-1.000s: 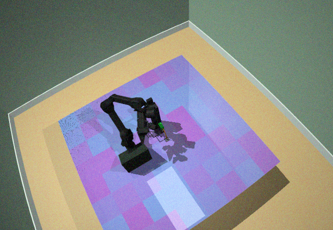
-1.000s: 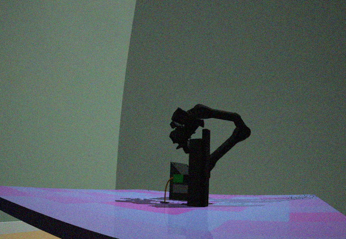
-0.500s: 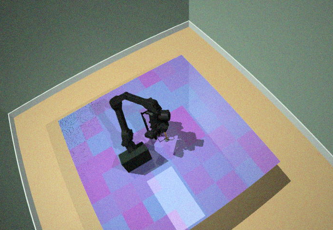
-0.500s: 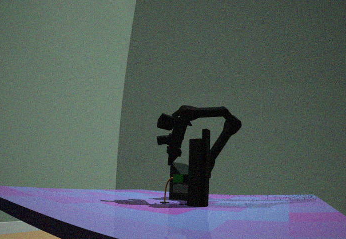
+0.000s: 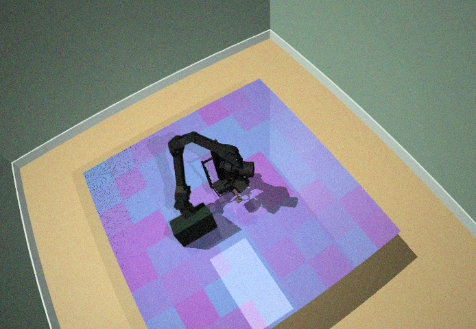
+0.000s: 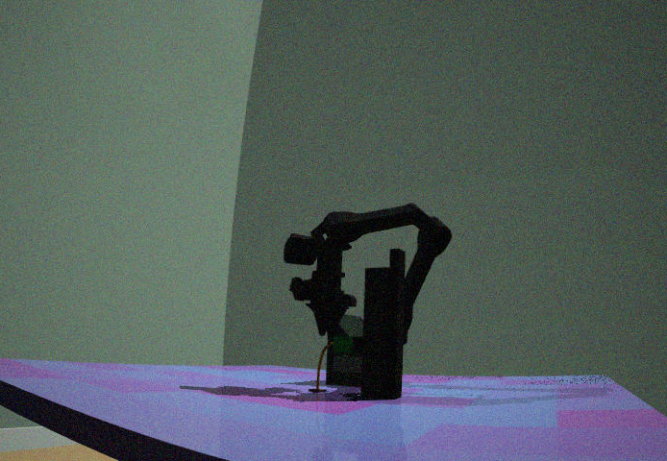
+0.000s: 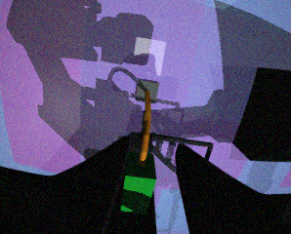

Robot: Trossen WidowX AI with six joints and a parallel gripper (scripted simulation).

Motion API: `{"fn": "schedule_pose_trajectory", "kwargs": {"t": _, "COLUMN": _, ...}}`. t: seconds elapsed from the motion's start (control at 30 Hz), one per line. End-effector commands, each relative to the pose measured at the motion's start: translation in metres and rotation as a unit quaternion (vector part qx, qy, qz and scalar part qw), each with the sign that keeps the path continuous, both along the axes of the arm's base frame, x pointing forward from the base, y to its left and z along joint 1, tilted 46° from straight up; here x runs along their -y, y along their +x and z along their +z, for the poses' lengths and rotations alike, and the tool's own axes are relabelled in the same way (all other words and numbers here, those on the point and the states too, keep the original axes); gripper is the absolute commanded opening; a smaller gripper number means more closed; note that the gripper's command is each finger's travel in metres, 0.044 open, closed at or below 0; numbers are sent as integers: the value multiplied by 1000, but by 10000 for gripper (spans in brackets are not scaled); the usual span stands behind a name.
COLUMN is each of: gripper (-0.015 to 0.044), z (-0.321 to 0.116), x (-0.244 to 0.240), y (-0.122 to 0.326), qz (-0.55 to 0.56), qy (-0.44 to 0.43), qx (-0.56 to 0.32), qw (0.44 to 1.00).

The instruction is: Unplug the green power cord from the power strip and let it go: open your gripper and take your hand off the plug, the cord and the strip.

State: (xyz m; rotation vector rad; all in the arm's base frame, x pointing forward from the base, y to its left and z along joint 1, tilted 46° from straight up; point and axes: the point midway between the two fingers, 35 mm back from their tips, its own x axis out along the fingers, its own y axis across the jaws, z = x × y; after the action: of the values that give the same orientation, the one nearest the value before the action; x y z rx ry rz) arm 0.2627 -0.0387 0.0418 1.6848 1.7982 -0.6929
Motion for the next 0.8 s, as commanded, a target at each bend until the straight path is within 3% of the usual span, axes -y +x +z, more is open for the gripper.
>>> {"fn": "schedule_pose_trajectory", "kwargs": {"t": 0.0, "gripper": 160, "z": 0, "x": -1, "y": 1, "qz": -9, "qy": 5, "qx": -2, "qw": 1000}}
{"fn": "schedule_pose_trajectory", "kwargs": {"t": 0.77, "gripper": 160, "z": 25, "x": -25, "y": 2, "qz": -9, "qy": 6, "qx": -2, "qw": 1000}}
